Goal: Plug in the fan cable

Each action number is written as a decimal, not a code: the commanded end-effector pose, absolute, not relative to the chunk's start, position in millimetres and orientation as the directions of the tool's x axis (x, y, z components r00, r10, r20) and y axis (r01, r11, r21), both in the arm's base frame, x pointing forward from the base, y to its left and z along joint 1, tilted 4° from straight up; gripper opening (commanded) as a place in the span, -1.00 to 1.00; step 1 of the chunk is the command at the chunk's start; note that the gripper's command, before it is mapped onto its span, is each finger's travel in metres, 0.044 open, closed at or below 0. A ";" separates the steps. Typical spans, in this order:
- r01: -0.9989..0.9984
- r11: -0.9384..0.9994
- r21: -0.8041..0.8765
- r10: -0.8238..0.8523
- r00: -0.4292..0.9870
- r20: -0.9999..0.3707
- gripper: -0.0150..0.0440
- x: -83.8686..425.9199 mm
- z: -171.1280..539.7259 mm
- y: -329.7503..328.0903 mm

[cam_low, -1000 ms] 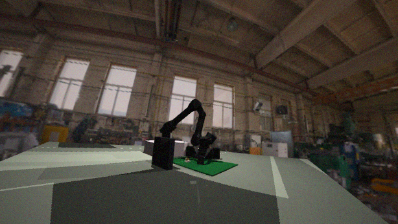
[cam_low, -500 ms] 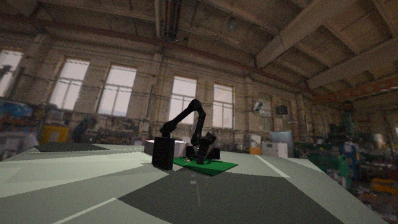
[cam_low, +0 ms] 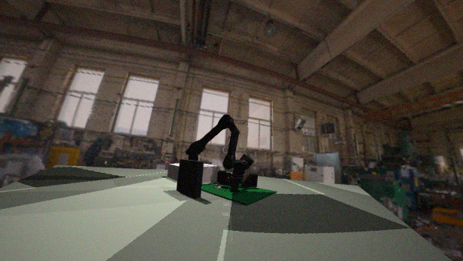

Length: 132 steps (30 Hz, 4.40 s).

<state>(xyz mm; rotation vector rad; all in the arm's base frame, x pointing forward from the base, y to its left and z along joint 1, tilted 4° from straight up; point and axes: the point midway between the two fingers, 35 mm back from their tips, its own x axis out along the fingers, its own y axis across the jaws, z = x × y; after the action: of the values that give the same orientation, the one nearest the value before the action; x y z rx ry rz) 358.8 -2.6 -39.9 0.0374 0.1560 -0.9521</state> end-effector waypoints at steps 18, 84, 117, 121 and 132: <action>0.761 0.646 -0.062 -0.733 0.595 -0.330 0.20 401.9 -44.7 -3.5; 0.762 0.647 -0.021 -0.366 0.286 -0.886 0.20 415.2 -4.8 -25.0; 0.855 0.519 -0.004 -0.078 0.042 -0.996 0.20 366.7 58.5 -24.5; 0.845 0.535 -0.013 -0.110 0.055 -0.992 0.38 370.4 50.0 -25.9; 0.845 0.535 -0.013 -0.110 0.055 -0.992 1.00 370.4 50.0 -25.9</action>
<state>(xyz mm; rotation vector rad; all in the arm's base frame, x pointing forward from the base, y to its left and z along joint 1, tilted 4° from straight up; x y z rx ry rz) 370.9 -25.4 51.6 0.7196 1.3201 -0.8240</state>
